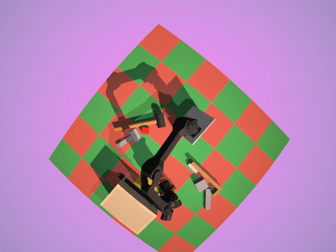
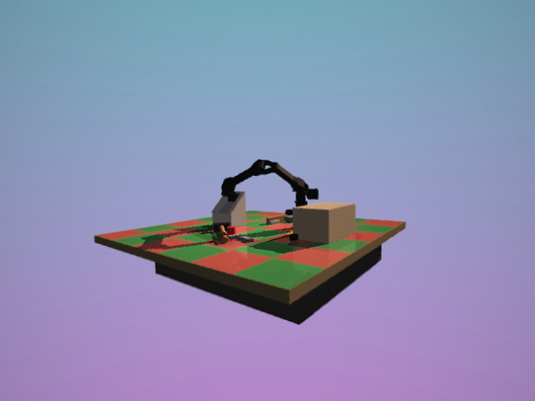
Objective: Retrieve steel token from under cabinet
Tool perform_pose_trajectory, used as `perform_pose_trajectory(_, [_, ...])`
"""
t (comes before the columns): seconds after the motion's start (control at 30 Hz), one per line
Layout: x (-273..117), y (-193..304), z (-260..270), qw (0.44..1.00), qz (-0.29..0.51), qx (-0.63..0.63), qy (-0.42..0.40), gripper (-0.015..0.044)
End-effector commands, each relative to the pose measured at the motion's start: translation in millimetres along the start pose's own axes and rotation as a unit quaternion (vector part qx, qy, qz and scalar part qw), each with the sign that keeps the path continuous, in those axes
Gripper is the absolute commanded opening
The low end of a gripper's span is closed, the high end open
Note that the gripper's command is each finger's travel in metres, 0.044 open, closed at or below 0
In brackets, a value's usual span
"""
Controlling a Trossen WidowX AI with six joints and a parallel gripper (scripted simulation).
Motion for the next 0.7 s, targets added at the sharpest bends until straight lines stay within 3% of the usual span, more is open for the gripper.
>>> perform_pose_trajectory(0.0, [0, -5, -1, 1.000, -0.007, 0.004, 0.001, 0.0000])
perform_pose_trajectory(0.67, [1, -6, -19, 1.000, -0.007, 0.004, 0.002, 0.0000])
Point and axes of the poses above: the point midway between the two fingers, 35 mm back from their tips, its own x axis out along the fingers, its own z axis across the jaws, y = z × x, the point moved 7 cm from there along -x, back along the fingers, and after that the axes turned 6 degrees about x, right-handed, at the moved point
